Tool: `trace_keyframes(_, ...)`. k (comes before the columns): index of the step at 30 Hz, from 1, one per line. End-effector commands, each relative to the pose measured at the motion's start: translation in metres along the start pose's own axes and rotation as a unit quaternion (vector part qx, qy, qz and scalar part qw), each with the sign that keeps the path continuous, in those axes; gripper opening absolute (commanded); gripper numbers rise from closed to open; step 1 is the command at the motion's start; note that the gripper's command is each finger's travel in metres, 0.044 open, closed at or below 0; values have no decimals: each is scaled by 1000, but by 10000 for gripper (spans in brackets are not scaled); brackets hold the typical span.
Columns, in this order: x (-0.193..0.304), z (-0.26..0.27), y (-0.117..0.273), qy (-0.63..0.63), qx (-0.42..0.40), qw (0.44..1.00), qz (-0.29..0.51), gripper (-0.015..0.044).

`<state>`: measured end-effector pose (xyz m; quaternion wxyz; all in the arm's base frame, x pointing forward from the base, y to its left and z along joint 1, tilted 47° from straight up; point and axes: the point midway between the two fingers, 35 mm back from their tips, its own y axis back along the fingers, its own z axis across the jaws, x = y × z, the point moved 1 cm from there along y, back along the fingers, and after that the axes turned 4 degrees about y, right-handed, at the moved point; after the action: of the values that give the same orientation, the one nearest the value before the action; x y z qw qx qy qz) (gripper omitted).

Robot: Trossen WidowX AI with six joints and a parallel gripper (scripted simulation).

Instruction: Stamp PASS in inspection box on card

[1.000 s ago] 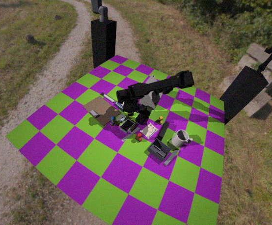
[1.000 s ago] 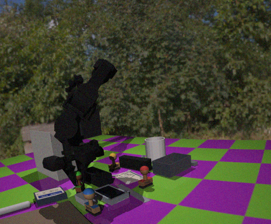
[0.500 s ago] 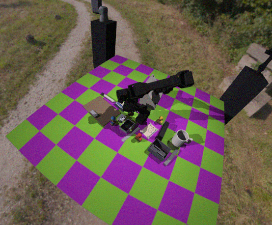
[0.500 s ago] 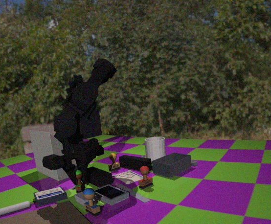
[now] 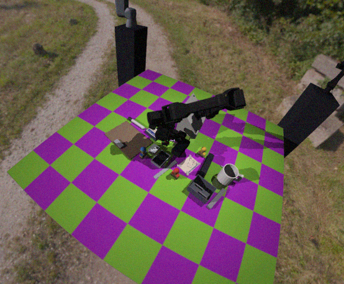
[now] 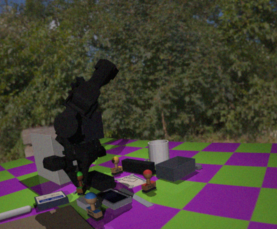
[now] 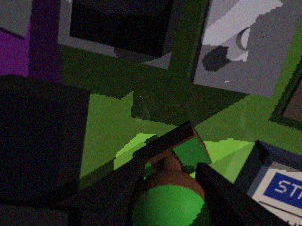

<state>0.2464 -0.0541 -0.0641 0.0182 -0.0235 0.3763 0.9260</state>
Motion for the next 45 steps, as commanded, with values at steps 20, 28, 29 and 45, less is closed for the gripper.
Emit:
trace_keyframes(20,-1,-1,11,3,4,1000,1,0)
trace_keyframes(28,-1,-1,15,3,4,1000,2,0)
trace_keyframes(29,-1,-1,16,3,4,1000,2,0)
trace_keyframes(45,-1,-1,23,3,5,1000,2,0)
